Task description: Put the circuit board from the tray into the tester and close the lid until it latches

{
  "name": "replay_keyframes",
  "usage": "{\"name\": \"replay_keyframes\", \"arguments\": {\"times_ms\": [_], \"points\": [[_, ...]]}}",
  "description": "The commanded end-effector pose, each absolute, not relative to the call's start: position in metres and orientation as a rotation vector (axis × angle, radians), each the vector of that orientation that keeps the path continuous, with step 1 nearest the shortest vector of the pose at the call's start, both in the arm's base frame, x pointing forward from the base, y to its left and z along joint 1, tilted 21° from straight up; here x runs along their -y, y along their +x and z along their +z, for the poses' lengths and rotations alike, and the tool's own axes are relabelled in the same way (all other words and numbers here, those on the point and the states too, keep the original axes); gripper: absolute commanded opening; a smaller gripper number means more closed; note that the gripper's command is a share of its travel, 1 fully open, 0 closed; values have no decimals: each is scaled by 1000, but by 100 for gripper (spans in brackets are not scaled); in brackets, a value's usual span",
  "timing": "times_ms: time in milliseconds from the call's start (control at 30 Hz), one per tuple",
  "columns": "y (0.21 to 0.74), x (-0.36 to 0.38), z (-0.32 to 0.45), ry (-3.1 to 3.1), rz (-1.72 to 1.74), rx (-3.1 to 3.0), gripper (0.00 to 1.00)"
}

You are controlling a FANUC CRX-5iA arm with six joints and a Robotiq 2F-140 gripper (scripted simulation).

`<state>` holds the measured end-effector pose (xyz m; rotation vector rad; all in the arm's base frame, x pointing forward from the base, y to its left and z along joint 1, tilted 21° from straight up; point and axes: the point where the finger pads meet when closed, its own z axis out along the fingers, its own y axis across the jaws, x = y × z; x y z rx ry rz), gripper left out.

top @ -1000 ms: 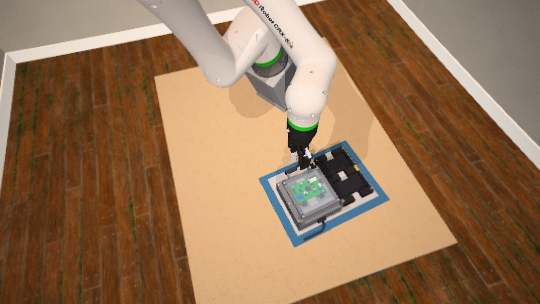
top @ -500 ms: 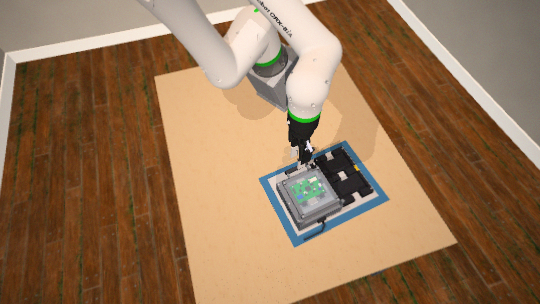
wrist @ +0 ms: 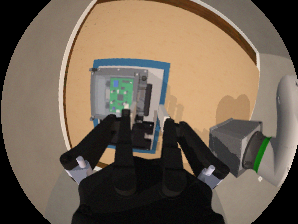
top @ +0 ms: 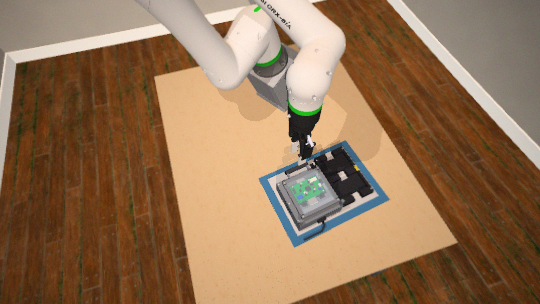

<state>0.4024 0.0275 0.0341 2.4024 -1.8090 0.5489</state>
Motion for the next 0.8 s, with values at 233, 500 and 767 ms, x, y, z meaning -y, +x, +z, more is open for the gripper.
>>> {"name": "replay_keyframes", "arguments": {"times_ms": [233, 500, 767], "points": [[402, -29, 38, 2403, 549, 1809, 30], [402, -29, 38, 2403, 549, 1809, 100], [402, -29, 38, 2403, 549, 1809, 100]]}}
